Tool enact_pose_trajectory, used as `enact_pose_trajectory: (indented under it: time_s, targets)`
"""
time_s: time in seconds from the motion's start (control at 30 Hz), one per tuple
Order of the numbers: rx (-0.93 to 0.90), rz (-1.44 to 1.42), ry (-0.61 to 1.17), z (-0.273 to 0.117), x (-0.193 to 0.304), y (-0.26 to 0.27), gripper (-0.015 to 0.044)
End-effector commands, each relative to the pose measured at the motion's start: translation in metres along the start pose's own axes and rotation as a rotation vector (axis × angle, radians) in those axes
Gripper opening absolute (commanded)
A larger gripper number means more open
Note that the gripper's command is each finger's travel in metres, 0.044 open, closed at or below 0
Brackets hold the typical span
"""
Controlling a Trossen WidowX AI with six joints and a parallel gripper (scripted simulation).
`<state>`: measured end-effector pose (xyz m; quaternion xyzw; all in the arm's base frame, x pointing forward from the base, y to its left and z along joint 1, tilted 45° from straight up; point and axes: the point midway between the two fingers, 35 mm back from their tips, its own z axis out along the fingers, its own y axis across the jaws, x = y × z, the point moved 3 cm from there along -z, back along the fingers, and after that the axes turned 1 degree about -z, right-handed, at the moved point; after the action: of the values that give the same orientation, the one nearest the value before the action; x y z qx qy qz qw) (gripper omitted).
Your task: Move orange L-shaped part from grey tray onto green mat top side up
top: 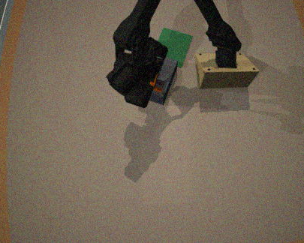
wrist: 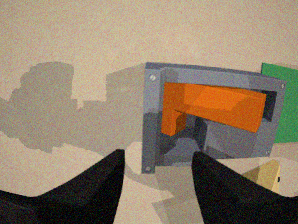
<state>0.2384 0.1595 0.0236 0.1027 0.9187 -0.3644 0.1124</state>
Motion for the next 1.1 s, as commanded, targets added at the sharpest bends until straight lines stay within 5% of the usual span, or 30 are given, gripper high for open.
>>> enact_pose_trajectory:
  time_s: [0.0,0.4,0.5,1.07]
  targets:
    - [0.0,-0.001,0.0,0.0,0.0,0.0,0.018]
    - [0.0,-0.001,0.0,0.0,0.0,0.0,0.018]
    - [0.0,-0.087,0.0,0.0,-0.001,-0.004,0.0259]
    - [-0.001,-1.532,0.0,-0.003,-0.009,-0.073,0.028]
